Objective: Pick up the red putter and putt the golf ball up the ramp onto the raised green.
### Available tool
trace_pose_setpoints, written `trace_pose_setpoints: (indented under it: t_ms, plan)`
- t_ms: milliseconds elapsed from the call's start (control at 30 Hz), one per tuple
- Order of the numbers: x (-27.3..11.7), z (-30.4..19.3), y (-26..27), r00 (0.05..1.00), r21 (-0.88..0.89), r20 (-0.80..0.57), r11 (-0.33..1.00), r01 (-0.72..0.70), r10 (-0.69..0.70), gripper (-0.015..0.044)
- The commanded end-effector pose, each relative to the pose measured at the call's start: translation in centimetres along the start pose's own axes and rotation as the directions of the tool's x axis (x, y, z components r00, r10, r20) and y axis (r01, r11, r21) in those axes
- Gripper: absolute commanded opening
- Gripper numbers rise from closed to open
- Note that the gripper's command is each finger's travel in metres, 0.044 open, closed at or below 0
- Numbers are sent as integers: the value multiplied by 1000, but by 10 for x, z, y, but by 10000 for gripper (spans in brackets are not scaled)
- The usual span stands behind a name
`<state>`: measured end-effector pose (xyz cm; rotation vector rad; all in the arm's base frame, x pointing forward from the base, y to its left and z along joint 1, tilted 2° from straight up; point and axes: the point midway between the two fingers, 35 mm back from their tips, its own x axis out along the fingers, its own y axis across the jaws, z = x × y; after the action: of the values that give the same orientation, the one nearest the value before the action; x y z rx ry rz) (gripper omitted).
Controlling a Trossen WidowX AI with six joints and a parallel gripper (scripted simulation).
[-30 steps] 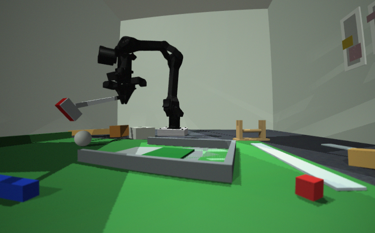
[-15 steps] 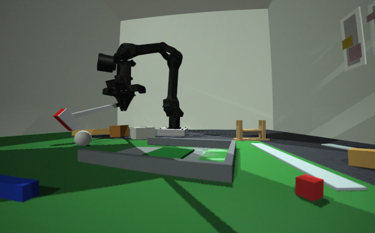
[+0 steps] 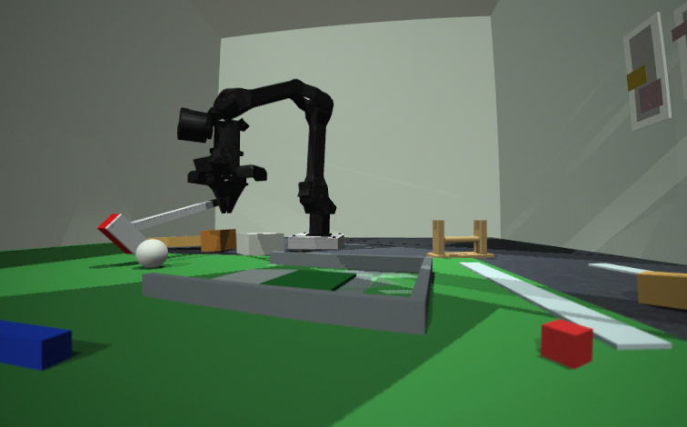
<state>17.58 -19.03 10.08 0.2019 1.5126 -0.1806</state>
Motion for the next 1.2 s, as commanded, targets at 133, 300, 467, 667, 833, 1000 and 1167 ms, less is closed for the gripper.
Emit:
trace_pose_setpoints:
  t_ms: [133,300,467,667,833,1000,1167]
  plan:
    - [12,1,-1,1000,3,4,1000,5,-5,0]
    - [13,0,0,1000,0,0,1000,0,0,0]
    - [13,0,0,1000,0,0,1000,0,0,0]
    - [13,0,-8,1000,1,1,1000,2,-2,0]
    - [16,0,-30,1000,3,3,1000,8,-8,0]
    - [16,0,-31,1000,3,3,1000,8,-8,0]
    - [17,-1,-28,1000,4,-1,1000,0,0,0]
